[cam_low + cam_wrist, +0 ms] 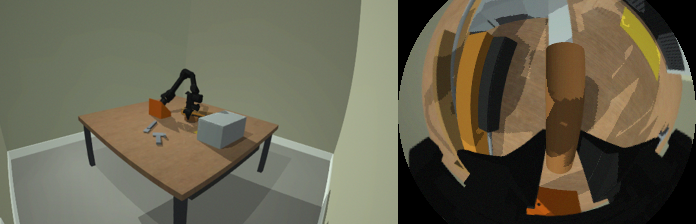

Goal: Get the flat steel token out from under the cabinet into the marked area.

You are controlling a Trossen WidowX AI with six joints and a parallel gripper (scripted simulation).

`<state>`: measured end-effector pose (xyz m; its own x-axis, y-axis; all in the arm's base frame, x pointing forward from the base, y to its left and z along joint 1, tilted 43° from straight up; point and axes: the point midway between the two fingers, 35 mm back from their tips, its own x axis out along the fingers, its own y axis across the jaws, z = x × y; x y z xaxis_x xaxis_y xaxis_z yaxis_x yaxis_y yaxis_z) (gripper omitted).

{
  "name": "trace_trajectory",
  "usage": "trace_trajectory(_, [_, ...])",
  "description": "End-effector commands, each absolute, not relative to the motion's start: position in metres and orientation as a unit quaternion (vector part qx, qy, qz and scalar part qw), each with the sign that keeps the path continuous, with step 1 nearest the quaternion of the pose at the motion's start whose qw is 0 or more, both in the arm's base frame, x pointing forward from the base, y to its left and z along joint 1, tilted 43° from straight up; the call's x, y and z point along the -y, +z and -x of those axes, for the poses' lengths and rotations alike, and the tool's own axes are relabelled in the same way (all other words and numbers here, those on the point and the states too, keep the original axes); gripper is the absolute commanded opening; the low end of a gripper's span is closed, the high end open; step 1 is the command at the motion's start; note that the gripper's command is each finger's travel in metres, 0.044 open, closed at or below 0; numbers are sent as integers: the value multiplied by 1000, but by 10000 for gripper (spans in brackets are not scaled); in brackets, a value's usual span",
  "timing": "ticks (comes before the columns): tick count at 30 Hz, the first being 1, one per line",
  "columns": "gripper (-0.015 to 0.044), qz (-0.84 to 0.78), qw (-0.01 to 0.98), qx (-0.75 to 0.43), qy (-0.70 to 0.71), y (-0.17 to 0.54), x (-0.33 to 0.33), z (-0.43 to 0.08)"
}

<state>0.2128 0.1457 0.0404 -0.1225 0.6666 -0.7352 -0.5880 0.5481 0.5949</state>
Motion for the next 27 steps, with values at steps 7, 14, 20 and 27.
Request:
trace_trajectory(7, [0, -31, 662, -573, 483, 45, -150, -211])
trace_trajectory(14, [0, -31, 662, -573, 483, 46, -151, -211])
trace_trajectory(20, [0, -31, 662, -573, 483, 47, -153, -210])
trace_trajectory(27, [0, -31, 662, -573, 483, 49, -154, -209])
